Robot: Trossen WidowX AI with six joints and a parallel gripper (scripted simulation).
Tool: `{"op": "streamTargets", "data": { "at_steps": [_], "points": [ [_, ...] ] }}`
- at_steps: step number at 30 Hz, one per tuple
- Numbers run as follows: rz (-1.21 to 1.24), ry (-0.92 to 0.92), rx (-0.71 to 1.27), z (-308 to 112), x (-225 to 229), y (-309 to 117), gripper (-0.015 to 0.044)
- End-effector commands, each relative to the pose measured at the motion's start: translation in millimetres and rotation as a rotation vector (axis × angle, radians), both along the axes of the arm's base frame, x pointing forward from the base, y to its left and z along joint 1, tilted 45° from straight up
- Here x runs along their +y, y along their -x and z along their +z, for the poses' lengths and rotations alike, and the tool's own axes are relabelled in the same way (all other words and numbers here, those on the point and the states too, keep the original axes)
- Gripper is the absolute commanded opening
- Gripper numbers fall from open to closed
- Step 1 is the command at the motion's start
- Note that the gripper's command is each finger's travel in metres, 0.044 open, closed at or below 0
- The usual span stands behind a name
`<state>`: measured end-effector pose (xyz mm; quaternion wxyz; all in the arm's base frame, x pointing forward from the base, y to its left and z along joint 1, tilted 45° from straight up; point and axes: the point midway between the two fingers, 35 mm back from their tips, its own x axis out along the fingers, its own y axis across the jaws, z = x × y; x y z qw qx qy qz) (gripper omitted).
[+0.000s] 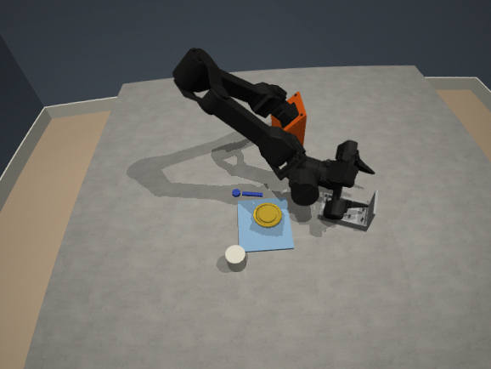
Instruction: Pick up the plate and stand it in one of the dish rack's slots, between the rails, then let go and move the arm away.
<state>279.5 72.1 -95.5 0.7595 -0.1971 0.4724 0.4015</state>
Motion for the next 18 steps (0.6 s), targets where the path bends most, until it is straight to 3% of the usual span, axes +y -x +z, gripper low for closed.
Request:
{"op": "streamTargets", "data": {
  "at_steps": [1,18],
  "points": [
    [-0.101,0.069,0.084,4,-5,-8,0.0400],
    [-0.498,0.401,0.315,48,-28,-18,0.0400]
  ]
}}
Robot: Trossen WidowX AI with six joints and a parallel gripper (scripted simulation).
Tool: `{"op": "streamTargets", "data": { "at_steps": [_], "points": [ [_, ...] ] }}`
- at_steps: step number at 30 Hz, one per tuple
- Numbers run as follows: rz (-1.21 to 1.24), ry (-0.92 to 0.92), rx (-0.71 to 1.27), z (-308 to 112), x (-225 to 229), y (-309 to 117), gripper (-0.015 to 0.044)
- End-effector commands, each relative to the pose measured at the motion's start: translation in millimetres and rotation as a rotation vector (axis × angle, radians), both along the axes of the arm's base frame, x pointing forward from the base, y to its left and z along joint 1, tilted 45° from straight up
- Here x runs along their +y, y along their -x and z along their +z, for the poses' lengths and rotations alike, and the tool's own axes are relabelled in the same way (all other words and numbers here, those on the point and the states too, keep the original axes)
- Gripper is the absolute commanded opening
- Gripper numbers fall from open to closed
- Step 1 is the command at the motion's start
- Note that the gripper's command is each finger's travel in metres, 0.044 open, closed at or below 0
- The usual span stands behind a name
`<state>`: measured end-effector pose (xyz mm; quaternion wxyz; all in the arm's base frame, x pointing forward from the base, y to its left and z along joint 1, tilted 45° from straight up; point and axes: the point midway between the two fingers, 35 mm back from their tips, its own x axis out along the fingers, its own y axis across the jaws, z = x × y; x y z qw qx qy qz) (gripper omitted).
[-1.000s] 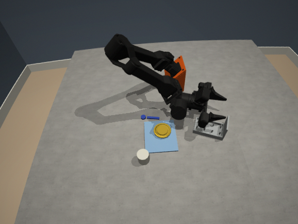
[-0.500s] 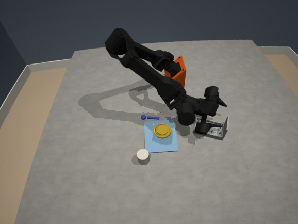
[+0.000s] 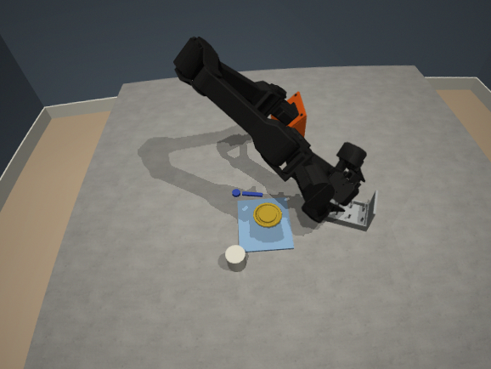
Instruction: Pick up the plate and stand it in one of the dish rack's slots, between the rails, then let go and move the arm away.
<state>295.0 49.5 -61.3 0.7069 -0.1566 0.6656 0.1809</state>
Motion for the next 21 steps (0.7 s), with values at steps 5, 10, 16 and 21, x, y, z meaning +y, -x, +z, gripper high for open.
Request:
{"op": "streamTargets", "data": {
  "at_steps": [5,10,16,21],
  "points": [
    [-0.183,0.206,0.054,39,-13,-3,0.0400],
    [-0.282,0.335,0.060,68,-20,-2,0.0400],
    [-0.393,0.501,0.033,110,-29,1,0.0400],
    [-0.472,0.635,-0.020,150,-37,3,0.0400]
  ]
}}
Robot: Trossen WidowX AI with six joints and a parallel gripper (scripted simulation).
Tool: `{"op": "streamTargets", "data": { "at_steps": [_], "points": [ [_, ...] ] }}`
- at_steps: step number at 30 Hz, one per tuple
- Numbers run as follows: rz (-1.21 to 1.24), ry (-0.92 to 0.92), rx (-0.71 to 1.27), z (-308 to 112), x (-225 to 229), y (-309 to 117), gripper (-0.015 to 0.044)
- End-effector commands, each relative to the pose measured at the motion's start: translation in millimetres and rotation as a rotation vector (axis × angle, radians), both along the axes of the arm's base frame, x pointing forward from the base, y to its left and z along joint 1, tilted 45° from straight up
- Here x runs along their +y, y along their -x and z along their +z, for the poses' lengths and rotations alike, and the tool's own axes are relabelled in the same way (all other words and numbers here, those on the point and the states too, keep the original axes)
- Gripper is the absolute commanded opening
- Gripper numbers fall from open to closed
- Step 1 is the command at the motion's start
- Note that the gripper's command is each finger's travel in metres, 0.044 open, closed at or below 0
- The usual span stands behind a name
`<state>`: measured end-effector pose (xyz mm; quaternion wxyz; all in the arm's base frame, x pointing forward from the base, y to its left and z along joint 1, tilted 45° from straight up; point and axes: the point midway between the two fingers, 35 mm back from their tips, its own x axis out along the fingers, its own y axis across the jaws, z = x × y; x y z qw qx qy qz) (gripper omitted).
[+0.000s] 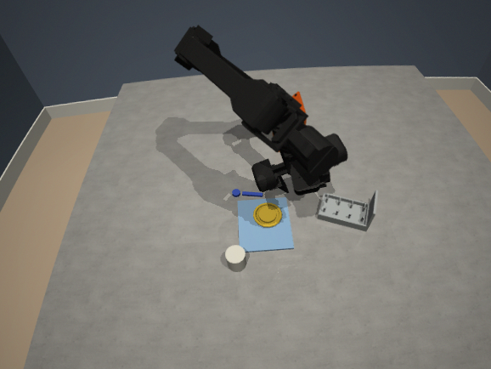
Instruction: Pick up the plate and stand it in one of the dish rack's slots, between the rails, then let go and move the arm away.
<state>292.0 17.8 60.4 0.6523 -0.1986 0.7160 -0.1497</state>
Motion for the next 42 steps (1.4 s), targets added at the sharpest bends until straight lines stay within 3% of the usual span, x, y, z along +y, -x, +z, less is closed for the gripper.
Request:
{"op": "streamTargets", "data": {
  "at_steps": [1,7,13,23,42],
  "points": [
    [-0.055,0.127,-0.050,37,-7,1,0.0400],
    [-0.099,0.275,-0.122,83,-14,5,0.0400],
    [-0.100,0.279,-0.125,85,-14,5,0.0400],
    [-0.100,0.283,-0.128,12,-99,6,0.0400],
    [-0.100,0.283,-0.128,-3,-111,7,0.0400]
  ]
}}
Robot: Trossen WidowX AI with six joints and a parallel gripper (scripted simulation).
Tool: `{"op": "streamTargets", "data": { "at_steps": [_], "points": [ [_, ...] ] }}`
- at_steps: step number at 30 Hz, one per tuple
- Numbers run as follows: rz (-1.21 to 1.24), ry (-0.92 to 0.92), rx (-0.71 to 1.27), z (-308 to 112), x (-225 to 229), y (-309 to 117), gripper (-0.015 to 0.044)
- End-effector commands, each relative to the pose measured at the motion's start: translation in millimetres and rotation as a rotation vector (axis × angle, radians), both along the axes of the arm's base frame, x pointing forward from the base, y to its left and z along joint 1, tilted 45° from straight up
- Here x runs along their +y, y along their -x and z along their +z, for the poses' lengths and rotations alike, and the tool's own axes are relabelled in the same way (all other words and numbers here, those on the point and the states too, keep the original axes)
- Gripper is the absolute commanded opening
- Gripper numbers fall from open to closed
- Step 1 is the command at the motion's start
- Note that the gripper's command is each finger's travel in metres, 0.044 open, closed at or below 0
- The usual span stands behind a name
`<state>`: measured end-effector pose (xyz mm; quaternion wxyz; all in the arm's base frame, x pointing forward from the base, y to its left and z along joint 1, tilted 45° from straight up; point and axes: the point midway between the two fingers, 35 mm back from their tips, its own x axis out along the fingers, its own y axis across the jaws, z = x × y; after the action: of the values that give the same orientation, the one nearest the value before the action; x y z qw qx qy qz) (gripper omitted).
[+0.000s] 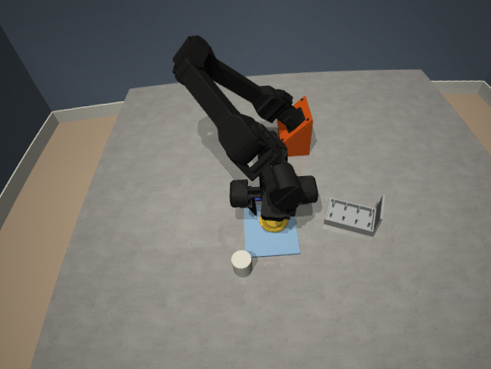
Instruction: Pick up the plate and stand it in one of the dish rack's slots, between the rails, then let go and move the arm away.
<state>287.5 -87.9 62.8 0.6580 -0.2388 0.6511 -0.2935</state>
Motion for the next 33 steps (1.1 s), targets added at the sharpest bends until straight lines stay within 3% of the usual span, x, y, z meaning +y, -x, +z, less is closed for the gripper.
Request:
{"op": "streamTargets", "data": {
  "at_steps": [1,33],
  "points": [
    [0.001,0.006,0.011,-7,-6,3,0.0400],
    [0.001,0.010,0.012,-36,-33,7,0.0395]
  ]
}}
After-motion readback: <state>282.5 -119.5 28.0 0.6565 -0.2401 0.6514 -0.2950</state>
